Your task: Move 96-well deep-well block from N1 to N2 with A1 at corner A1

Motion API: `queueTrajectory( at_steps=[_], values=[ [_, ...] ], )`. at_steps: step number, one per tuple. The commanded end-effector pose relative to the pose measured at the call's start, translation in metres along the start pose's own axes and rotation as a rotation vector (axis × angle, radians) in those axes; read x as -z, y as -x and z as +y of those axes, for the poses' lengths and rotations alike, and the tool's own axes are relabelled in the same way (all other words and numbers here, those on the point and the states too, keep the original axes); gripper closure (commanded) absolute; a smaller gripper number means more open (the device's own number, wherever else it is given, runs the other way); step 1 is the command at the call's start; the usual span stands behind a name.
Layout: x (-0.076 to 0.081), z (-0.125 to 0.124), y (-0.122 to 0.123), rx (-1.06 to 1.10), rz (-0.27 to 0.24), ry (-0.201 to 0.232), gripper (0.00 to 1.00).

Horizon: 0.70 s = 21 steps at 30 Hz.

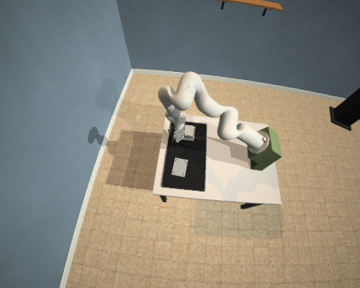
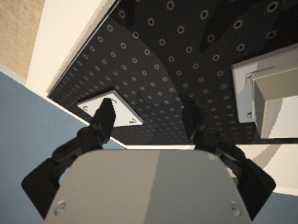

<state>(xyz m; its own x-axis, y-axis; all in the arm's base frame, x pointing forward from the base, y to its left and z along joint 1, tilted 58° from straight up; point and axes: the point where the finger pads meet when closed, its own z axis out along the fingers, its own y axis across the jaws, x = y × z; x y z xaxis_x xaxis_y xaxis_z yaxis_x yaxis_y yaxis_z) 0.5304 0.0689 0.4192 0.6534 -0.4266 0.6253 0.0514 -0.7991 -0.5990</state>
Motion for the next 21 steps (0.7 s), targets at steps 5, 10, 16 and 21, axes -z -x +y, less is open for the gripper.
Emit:
queueTrajectory(
  at_steps=[5,10,16,21],
  values=[
    [0.012,0.033,-0.006,-0.18,0.033,0.042,0.0],
    [0.016,0.043,-0.008,-0.212,0.04,0.049,0.0],
    [0.026,0.066,-0.011,-0.34,0.07,0.075,0.0],
    [0.037,0.088,-0.012,-0.467,0.104,0.098,0.0]
  ],
)
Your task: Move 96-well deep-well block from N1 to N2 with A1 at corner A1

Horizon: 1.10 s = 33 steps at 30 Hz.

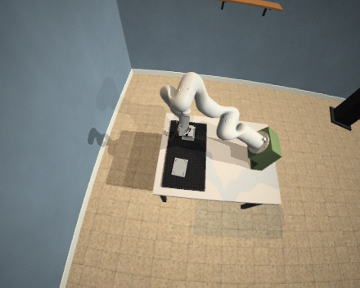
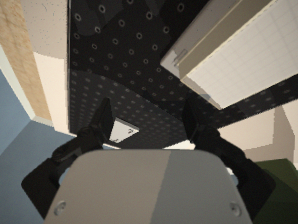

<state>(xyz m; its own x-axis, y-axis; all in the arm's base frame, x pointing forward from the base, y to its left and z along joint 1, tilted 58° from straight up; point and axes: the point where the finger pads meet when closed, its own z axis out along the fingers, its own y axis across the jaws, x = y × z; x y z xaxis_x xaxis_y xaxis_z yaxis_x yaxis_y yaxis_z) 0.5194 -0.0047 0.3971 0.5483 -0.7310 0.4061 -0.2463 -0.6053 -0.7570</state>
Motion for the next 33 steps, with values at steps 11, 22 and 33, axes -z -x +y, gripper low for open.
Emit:
queueTrajectory(
  at_steps=[11,22,33],
  values=[
    [0.021,0.049,-0.025,-0.308,0.081,0.046,0.0],
    [0.038,0.082,-0.038,-0.501,0.139,0.063,0.0],
    [0.046,0.098,-0.043,-0.597,0.17,0.069,0.0]
  ],
)
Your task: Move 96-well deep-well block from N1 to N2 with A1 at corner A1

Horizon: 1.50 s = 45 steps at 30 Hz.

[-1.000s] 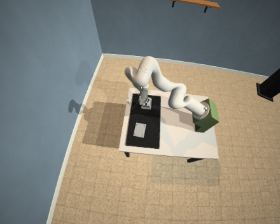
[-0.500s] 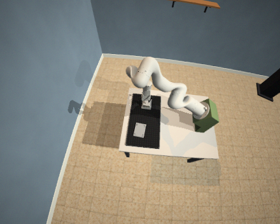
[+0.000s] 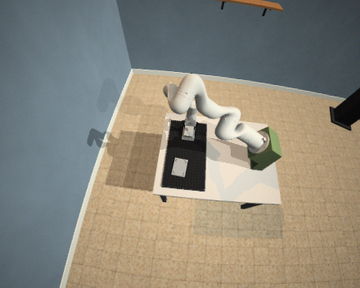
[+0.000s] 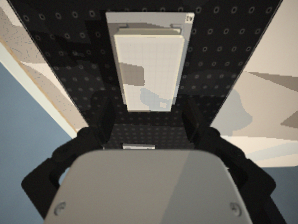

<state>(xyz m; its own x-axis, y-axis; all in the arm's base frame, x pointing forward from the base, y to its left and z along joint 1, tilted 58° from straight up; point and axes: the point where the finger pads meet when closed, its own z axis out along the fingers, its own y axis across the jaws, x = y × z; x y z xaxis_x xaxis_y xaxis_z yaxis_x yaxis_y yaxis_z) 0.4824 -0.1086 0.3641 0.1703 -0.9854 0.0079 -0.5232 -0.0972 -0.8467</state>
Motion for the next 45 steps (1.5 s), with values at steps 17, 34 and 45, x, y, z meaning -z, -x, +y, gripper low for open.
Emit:
queueTrajectory(
  at_steps=[17,34,45],
  values=[
    [-0.009,0.0,-0.001,-0.006,0.001,0.001,0.0],
    [-0.034,0.0,-0.001,-0.006,0.001,0.001,0.0],
    [-0.049,0.0,-0.001,-0.006,0.001,0.001,0.0]
  ],
)
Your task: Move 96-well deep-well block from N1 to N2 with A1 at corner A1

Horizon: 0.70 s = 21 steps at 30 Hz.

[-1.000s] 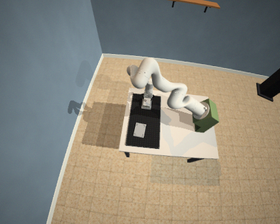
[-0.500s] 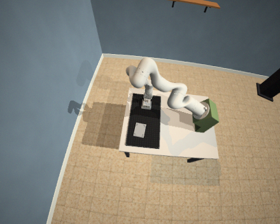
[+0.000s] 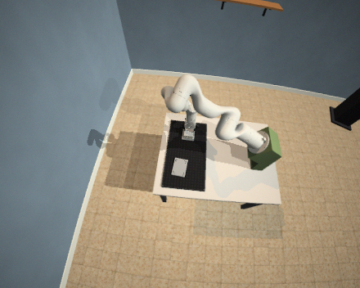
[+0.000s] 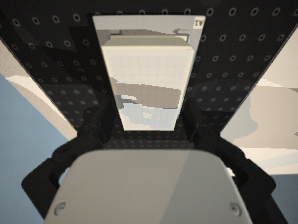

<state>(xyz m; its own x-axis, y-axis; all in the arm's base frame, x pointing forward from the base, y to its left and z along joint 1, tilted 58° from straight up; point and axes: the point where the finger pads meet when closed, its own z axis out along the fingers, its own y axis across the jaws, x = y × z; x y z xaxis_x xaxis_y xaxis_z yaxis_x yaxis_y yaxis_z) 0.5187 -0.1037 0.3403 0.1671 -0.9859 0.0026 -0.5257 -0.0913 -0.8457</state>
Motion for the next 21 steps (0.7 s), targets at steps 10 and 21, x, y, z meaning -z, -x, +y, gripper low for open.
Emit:
queueTrajectory(
  at_steps=[10,21],
  values=[
    [-0.022,0.0,0.0,0.0,0.001,-0.001,0.0],
    [-0.023,0.0,0.0,0.0,0.001,-0.001,0.0]
  ],
)
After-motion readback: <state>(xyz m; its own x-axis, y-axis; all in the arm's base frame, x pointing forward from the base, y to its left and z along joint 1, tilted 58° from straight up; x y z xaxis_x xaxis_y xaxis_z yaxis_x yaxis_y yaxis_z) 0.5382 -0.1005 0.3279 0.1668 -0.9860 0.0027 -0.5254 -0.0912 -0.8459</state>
